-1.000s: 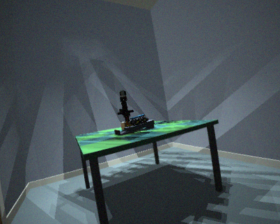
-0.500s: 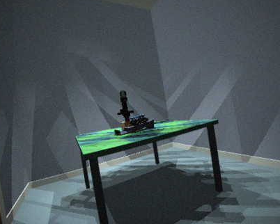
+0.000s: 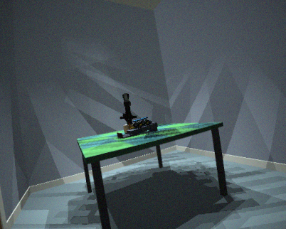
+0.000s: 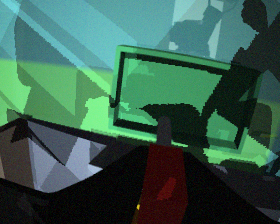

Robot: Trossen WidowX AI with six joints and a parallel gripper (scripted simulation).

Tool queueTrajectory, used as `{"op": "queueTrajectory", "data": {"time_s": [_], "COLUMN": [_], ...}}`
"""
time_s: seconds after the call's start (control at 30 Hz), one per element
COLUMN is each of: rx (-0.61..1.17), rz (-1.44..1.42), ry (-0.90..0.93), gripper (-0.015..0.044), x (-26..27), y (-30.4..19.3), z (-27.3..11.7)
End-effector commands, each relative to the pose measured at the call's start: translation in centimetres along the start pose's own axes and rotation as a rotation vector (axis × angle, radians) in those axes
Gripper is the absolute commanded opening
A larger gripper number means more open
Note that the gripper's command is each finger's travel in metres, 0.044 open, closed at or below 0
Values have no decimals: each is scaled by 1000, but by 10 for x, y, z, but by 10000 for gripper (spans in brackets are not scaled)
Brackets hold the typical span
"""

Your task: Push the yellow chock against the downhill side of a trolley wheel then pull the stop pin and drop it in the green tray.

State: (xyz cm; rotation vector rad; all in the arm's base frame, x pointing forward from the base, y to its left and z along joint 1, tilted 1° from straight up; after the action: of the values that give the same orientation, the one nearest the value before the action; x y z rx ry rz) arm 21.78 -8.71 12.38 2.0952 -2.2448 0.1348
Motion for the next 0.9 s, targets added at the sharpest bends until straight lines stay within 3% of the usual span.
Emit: {"op": "queueTrajectory", "data": {"time_s": [0.0,0.63,0.87], "rx": [2,3,3], "rz": [1,1,1], "ry": [68,85,85], "gripper": [0,0,184], "x": [-3,13,10], "y": [1,2,1], "z": [14,57,57]}}
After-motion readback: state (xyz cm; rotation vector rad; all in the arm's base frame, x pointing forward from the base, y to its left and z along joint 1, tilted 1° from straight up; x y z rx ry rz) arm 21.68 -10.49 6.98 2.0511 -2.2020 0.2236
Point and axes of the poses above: the point midway between the two fingers, 35 mm back from their tips, its own z axis out along the fingers, its own x axis across the jaws, y = z × x, the point moved 8 cm from there along -z, back along the fingers, and after that the axes turned 5 degrees about z, right-handed, at the moved point
